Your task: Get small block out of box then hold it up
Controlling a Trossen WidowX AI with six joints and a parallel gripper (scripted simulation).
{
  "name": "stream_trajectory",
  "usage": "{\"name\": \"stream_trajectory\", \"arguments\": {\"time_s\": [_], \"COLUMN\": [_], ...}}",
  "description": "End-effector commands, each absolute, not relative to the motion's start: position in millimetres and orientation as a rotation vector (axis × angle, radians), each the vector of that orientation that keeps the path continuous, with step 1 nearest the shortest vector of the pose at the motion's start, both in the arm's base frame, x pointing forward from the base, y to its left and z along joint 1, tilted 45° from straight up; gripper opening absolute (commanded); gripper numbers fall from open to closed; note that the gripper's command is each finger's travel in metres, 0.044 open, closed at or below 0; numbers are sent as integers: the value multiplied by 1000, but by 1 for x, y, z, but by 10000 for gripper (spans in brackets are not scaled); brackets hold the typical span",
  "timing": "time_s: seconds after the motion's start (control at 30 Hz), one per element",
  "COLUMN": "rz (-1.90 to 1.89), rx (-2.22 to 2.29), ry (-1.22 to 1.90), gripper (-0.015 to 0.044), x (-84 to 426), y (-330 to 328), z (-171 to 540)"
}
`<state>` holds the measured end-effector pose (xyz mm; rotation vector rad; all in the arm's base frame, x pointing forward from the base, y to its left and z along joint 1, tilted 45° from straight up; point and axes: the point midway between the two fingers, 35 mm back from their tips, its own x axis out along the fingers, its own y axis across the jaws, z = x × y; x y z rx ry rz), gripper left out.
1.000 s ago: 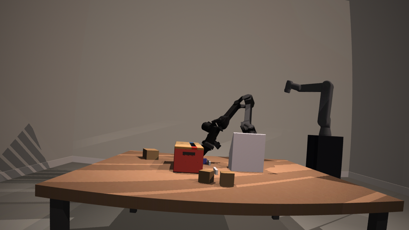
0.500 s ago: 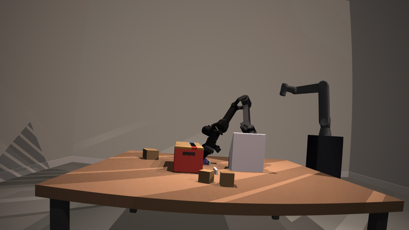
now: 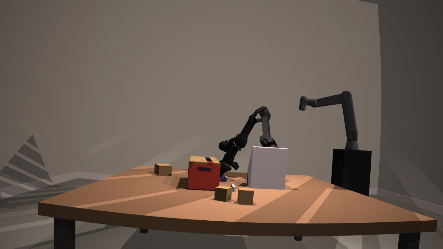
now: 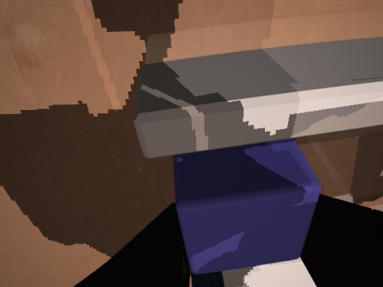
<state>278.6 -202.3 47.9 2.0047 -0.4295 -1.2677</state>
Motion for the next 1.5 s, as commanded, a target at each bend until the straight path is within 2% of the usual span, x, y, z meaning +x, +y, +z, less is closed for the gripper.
{"name": "stream_trajectory", "arguments": {"time_s": [0.0, 0.07, 0.1, 0.67, 1.47], "rz": [-1271, -1271, -1271, -1268, -1187], "rx": [2002, 2002, 2003, 1985, 1159], "ry": [-426, -426, -426, -410, 181], "gripper": [55, 3, 0, 0, 0], "x": [278, 278, 279, 275, 270], "y": [-203, -201, -198, -157, -134], "z": [47, 49, 51, 91, 89]}}
